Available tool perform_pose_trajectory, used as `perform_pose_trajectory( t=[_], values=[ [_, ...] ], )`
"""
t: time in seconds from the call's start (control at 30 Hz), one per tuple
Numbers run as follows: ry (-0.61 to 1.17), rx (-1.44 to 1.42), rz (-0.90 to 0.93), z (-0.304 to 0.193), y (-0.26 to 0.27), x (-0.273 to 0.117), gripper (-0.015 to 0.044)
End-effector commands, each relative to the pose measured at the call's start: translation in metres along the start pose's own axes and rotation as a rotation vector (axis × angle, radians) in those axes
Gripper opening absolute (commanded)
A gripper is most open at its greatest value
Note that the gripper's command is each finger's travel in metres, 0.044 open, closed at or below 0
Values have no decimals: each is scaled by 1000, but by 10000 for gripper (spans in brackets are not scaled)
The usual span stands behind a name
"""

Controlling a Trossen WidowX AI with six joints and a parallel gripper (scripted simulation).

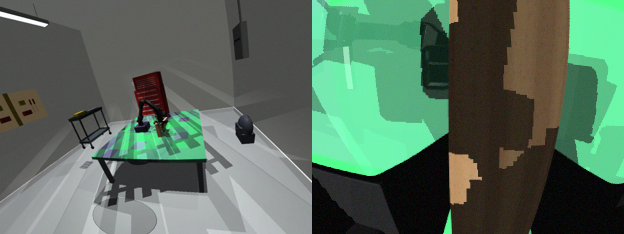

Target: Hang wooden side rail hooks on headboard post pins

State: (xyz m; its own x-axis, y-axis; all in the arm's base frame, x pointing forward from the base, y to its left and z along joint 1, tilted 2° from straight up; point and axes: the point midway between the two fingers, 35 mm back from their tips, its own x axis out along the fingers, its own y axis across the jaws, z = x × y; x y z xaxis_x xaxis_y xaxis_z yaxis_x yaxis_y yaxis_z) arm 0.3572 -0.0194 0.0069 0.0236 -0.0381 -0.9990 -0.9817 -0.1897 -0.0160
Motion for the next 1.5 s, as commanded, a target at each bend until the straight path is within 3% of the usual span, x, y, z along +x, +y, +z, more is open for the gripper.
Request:
perform_pose_trajectory(
  t=[0.0,1.47],
  values=[
    [2,-2,-9,-2,-4,-2,0],
    [3,-2,-8,-6,-1,-1,0]
  ],
)
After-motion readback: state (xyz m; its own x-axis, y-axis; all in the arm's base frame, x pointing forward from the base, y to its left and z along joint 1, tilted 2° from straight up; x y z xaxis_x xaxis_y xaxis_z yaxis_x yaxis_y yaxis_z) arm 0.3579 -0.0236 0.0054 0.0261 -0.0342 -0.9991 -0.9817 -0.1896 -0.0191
